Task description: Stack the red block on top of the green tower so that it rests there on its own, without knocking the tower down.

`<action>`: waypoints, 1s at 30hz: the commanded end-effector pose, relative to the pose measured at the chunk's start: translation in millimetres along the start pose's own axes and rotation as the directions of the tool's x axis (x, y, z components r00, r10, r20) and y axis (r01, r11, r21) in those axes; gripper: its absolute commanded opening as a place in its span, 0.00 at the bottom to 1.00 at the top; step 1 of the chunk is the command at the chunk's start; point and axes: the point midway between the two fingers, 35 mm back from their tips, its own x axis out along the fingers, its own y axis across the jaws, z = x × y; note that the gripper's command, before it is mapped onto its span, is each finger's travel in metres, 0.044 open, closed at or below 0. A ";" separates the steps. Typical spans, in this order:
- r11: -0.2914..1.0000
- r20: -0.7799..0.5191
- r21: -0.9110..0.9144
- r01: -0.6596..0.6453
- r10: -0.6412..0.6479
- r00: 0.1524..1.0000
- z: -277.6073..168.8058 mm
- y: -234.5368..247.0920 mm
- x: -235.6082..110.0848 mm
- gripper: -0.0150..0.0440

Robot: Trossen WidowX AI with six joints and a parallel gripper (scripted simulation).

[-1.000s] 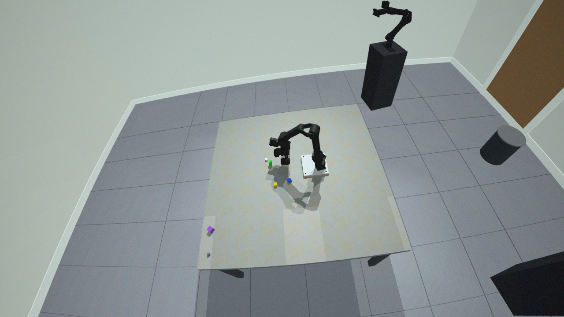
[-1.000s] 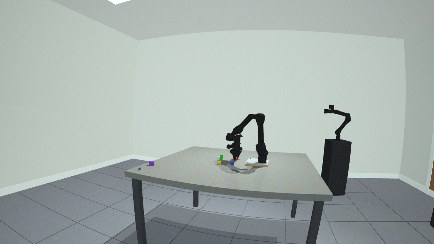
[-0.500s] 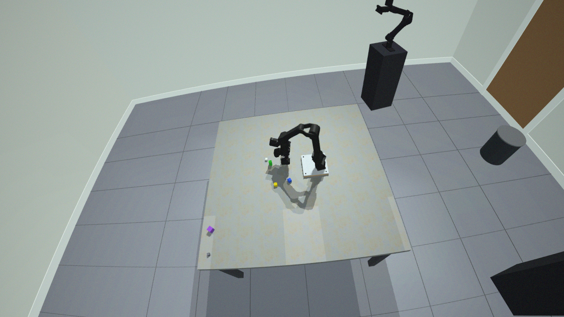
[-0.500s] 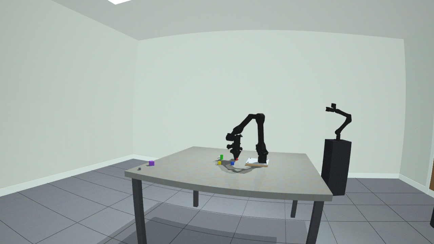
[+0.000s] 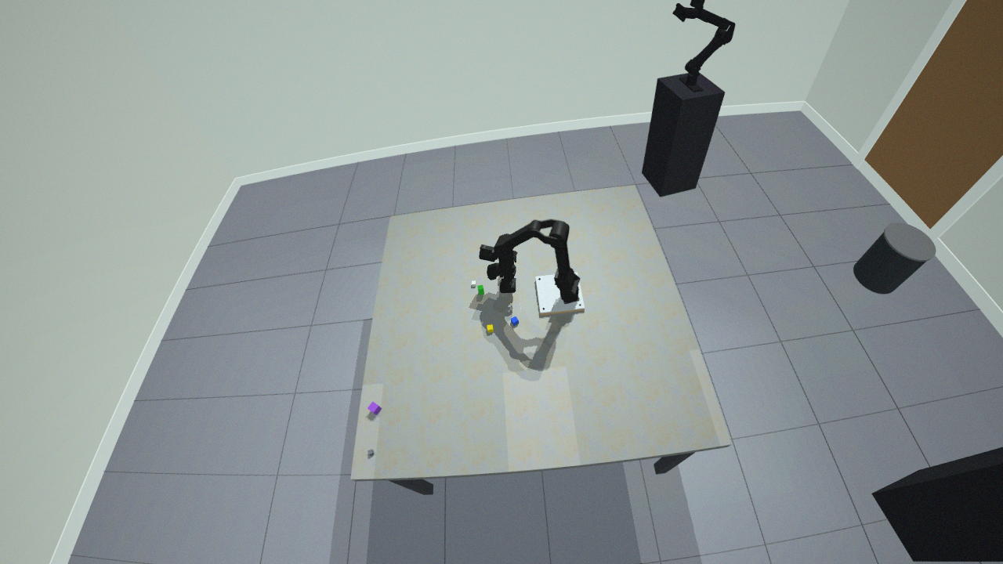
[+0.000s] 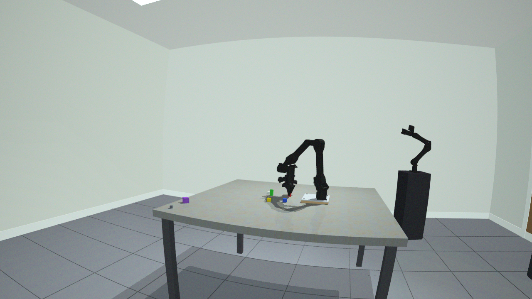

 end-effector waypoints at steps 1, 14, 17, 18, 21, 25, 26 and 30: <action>1.000 0.000 0.006 0.005 -0.005 1.000 0.8 -0.8 -8.2 0.25; 1.000 0.001 0.006 0.005 -0.005 1.000 1.1 0.0 -73.4 0.25; 1.000 0.001 0.006 0.005 -0.005 1.000 1.2 0.0 -88.2 0.25; 1.000 0.001 0.006 0.005 -0.005 1.000 1.2 0.0 -93.1 0.25; 1.000 0.001 0.006 0.005 -0.005 1.000 1.2 0.1 -105.7 0.25; 1.000 0.001 0.006 0.005 -0.005 1.000 1.0 0.2 -118.1 0.25; 1.000 0.001 0.006 0.005 -0.005 1.000 1.0 0.2 -118.7 0.25; 1.000 0.002 0.005 0.001 -0.001 1.000 1.3 0.9 -114.7 0.25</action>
